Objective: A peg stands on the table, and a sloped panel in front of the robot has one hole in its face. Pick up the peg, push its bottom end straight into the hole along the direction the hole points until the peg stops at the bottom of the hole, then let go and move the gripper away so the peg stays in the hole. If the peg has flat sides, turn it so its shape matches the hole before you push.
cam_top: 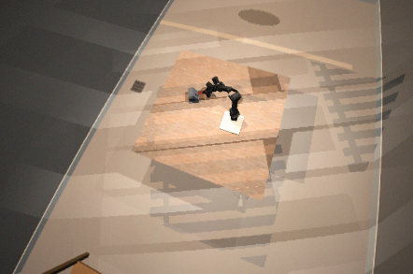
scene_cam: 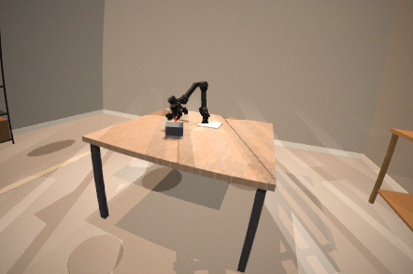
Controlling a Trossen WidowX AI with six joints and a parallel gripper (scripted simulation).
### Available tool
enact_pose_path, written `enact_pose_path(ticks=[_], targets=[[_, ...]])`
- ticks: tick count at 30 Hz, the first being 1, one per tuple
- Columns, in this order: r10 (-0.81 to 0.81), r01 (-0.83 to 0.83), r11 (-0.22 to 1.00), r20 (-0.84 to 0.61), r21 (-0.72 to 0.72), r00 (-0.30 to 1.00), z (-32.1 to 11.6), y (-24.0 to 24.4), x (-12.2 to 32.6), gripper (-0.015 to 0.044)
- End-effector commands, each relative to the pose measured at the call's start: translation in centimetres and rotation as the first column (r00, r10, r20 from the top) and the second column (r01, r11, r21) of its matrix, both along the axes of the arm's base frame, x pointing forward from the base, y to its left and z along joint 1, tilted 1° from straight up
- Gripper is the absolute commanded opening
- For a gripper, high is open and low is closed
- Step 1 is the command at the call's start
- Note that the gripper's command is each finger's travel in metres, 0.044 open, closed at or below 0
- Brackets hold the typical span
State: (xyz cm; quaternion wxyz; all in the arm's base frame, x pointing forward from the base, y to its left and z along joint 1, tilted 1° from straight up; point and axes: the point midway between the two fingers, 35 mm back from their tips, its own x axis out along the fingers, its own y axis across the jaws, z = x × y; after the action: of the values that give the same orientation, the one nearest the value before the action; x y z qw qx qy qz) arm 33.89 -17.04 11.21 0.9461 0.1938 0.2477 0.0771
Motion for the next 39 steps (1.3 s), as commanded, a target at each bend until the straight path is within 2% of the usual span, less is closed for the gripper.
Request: enact_pose_path(ticks=[1, 28, 39], targets=[[-0.004, 0.004, 1.0, -0.001, 0.005, 1.0, -0.3, 0.0, 0.2, 0.0], [-0.001, 0.001, 1.0, 0.012, -0.005, 1.0, -1.6, 0.7, 2.7, 0.0], [0.003, -0.003, 1.0, 0.017, -0.011, 1.0, -1.2, 0.7, 2.3, 0.0]])
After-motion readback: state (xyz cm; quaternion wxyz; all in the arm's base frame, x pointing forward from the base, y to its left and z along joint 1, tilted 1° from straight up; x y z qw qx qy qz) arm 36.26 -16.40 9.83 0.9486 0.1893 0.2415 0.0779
